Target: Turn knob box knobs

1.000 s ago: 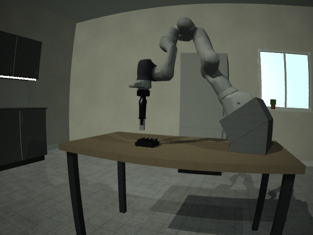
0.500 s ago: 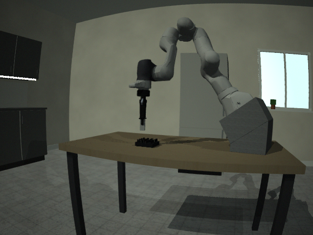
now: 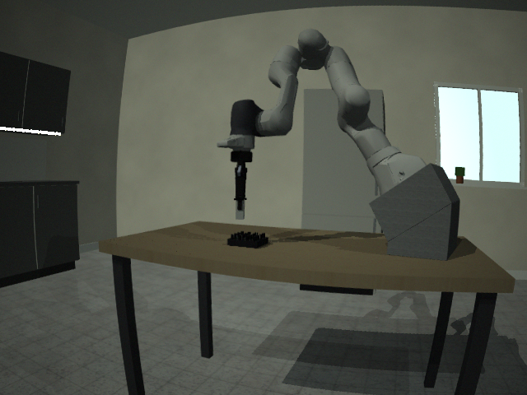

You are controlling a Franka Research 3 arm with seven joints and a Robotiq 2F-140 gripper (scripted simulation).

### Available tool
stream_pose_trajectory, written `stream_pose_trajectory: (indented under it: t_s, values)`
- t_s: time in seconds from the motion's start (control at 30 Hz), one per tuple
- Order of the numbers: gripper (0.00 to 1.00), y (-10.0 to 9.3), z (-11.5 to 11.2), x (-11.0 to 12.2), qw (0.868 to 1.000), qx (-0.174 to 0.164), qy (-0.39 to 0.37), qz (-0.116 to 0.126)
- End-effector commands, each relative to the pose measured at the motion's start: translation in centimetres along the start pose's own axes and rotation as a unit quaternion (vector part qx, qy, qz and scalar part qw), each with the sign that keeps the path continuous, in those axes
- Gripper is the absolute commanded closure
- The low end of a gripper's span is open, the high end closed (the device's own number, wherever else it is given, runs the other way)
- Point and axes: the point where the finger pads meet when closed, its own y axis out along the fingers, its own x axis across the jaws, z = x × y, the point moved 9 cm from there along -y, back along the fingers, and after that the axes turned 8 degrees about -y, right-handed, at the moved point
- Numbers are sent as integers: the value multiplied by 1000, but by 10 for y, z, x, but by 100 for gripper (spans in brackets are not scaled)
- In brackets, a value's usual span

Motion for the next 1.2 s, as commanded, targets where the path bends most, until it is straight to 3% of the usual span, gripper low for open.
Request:
stream_pose_trajectory:
  t_s: [0.0, 1.17]
  values:
    - [88, -1, 2, 1, 1000, 1, -1, 0]
    - [88, 30, 2, 2, 1000, 0, -2, 0]
